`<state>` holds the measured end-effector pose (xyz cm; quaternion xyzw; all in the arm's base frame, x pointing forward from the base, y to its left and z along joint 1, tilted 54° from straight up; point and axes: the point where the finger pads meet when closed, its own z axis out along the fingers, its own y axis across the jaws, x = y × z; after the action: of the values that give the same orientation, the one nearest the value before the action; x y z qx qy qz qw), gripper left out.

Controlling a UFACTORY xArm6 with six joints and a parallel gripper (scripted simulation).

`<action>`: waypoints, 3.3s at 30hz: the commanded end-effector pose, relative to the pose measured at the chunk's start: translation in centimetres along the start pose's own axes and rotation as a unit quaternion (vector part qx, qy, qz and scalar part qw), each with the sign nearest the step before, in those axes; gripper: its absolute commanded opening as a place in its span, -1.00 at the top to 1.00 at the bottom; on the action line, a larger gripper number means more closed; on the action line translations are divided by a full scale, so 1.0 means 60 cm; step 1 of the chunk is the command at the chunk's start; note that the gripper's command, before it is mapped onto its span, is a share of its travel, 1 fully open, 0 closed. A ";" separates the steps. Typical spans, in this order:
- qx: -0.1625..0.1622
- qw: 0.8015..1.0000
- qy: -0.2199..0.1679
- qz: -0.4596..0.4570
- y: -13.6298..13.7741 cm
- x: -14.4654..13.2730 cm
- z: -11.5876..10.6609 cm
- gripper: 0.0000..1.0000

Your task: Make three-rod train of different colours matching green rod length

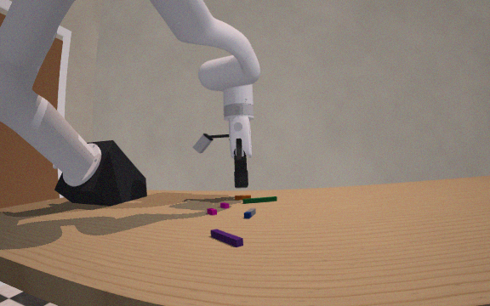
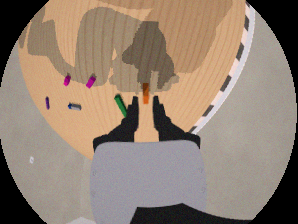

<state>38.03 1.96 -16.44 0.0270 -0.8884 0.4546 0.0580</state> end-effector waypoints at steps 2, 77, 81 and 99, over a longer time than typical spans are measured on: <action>-0.001 1.000 -0.002 0.001 0.001 -0.002 0.010 0.51; -0.001 1.000 -0.002 0.001 0.001 -0.005 0.027 0.51; -0.001 1.000 -0.002 0.001 0.001 -0.005 0.027 0.51; -0.001 1.000 -0.002 0.001 0.001 -0.005 0.027 0.51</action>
<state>38.03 0.53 -17.55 0.0270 -0.8884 0.4546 0.0581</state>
